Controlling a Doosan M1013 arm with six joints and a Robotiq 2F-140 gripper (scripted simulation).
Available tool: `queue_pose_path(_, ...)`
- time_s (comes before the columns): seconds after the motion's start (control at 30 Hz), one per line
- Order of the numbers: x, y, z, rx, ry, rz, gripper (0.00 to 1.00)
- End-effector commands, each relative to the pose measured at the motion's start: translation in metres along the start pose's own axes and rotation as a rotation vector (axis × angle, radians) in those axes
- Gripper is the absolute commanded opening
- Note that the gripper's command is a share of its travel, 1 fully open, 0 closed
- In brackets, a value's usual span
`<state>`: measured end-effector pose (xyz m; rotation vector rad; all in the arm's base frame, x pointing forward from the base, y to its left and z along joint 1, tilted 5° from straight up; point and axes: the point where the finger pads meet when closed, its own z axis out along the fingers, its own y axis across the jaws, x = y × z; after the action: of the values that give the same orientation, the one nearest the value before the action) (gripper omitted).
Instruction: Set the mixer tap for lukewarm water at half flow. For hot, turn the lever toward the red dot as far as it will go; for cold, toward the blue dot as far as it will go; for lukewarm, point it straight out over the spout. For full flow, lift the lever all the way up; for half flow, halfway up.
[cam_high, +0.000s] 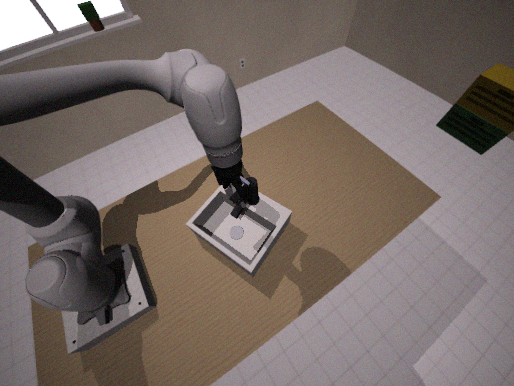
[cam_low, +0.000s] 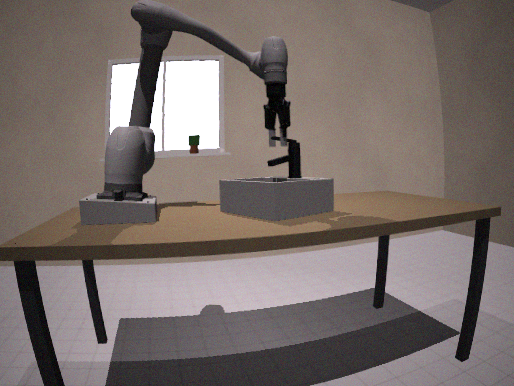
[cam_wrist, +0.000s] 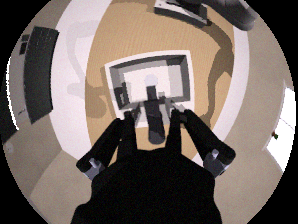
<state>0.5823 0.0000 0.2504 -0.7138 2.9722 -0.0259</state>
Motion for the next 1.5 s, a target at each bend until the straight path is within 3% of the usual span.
queue_pose_path(0.0,0.0000,0.0000,-0.0001,0.000,0.000,0.000,0.39)
queue_pose_path(0.7,0.0000,0.0000,-0.0001,0.000,0.000,0.000,0.39)
queue_pose_path(0.73,0.0000,0.0000,-0.0001,0.000,0.000,0.000,0.00)
queue_pose_path(1.47,0.0000,0.0000,-0.0001,0.000,0.000,0.000,0.00)
